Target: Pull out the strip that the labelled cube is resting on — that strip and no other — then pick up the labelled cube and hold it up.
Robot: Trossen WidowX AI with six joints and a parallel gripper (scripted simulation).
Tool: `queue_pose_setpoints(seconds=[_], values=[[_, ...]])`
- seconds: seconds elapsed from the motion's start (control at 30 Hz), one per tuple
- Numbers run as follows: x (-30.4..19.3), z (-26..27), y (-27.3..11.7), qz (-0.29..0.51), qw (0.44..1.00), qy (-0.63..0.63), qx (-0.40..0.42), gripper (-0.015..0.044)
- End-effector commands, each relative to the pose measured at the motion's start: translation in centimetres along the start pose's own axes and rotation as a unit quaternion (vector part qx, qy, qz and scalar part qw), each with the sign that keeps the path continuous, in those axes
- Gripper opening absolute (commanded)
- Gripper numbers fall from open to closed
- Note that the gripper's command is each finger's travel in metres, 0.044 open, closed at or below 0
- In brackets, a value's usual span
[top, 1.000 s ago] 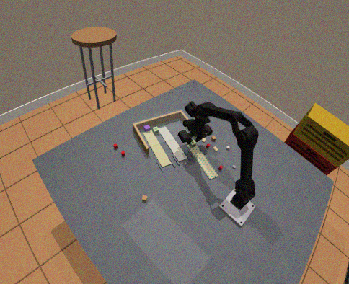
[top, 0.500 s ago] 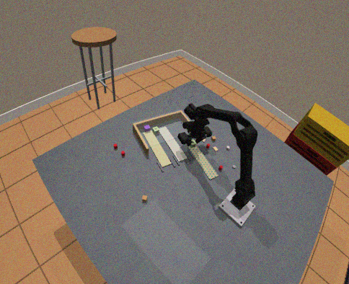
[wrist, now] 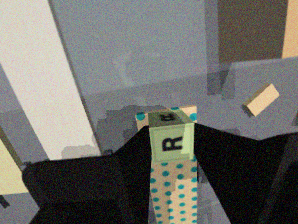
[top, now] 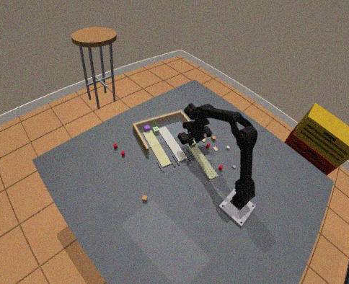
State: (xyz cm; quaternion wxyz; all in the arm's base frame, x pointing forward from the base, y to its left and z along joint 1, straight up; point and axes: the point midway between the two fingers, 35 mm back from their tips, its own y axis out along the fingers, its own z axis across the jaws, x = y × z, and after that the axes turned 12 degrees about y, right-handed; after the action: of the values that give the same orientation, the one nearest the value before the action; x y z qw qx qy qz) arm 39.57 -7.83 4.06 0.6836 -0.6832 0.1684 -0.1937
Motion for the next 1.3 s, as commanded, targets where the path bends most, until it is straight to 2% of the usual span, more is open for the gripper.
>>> queue_pose_setpoints(seconds=[0.0,0.43,1.03,1.27], values=[[-0.5,-0.2,-0.5,0.001,1.0,0.0,0.0,0.0],[-5.4,-1.8,-4.0,0.005,1.0,-0.001,-0.002,0.0],[-9.4,-3.1,-4.3,0.006,1.0,-0.001,-0.002,0.0],[-9.3,-3.1,-7.4,0.006,1.0,-0.001,-0.002,0.0]])
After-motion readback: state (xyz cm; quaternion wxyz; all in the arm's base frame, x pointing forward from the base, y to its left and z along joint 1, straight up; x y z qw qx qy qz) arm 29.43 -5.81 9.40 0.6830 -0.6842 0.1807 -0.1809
